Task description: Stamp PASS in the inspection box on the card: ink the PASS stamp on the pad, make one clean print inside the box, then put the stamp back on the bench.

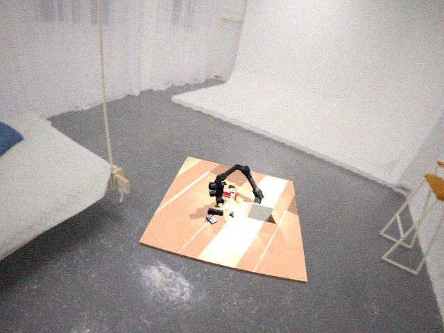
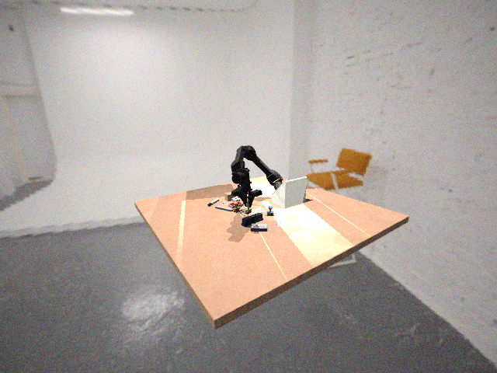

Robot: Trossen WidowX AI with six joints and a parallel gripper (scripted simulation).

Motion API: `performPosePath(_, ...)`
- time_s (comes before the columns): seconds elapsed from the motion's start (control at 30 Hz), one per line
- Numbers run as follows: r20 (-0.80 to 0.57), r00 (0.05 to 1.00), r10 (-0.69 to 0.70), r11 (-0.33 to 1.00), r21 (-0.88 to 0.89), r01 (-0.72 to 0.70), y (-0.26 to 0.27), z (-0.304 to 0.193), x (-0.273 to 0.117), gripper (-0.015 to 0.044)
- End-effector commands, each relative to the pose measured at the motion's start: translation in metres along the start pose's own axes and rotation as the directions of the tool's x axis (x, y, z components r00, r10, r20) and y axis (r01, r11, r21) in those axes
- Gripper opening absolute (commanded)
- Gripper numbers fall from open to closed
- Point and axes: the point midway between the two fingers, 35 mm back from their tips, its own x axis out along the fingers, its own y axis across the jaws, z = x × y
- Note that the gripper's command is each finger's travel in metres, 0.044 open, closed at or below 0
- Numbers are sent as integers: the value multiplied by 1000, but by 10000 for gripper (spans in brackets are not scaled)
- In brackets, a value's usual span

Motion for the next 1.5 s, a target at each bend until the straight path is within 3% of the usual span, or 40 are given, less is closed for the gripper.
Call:
performPosePath(0.0, 1, 1000, -4, 1000, -6, 4, -1, 0, 6, 0)
performPosePath(0.8, 1, 1000, -6, 1000, -6, 6, -7, -3, 43, 0)
performPosePath(1.13, -1, 1000, -2, 1000, 0, 2, -7, -3, 40, 261)
performPosePath(1.27, 0, 1000, -1, 1000, 0, 1, -5, -1, 31, 261)
performPosePath(1.47, 1, 1000, -1, 1000, -6, 1, 9, 4, -54, 261)
